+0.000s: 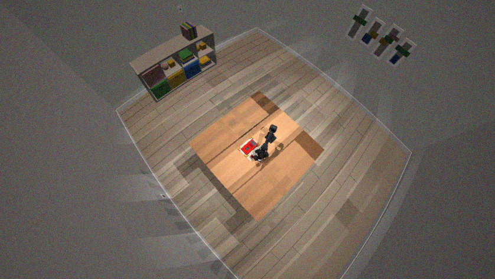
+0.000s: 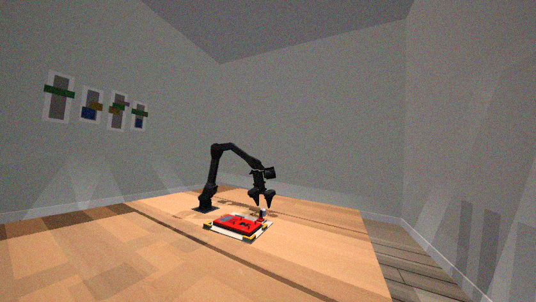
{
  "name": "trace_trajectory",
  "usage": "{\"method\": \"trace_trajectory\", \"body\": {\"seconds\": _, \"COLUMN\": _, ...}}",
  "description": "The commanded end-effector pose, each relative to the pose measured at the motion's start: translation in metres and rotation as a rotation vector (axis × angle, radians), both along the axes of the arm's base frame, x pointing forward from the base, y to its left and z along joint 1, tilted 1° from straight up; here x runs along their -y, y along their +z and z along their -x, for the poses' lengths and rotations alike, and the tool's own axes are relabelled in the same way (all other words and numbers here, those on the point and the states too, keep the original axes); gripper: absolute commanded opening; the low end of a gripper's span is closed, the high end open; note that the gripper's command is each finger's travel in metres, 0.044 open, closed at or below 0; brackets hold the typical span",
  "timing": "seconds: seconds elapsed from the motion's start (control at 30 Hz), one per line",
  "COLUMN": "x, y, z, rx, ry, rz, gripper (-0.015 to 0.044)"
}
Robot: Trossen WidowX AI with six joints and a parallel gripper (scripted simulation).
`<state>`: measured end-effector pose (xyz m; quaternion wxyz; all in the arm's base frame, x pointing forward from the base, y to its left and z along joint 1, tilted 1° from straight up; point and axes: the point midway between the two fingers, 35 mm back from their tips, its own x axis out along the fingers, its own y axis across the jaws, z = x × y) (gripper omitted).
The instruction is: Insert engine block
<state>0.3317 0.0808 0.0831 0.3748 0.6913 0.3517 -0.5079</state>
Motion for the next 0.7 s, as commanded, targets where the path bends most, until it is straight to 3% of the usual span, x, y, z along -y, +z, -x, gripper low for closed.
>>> {"method": "trace_trajectory", "body": {"seconds": 0.0, "x": 0.0, "y": 0.003, "z": 0.0, "rx": -0.049, "ry": -0.12, "rz": -0.009, "gripper": 0.044}}
{"method": "trace_trajectory", "body": {"seconds": 0.67, "x": 0.0, "y": 0.02, "z": 0.008, "rx": -0.252, "ry": -0.714, "rz": 0.0, "gripper": 0.044}}
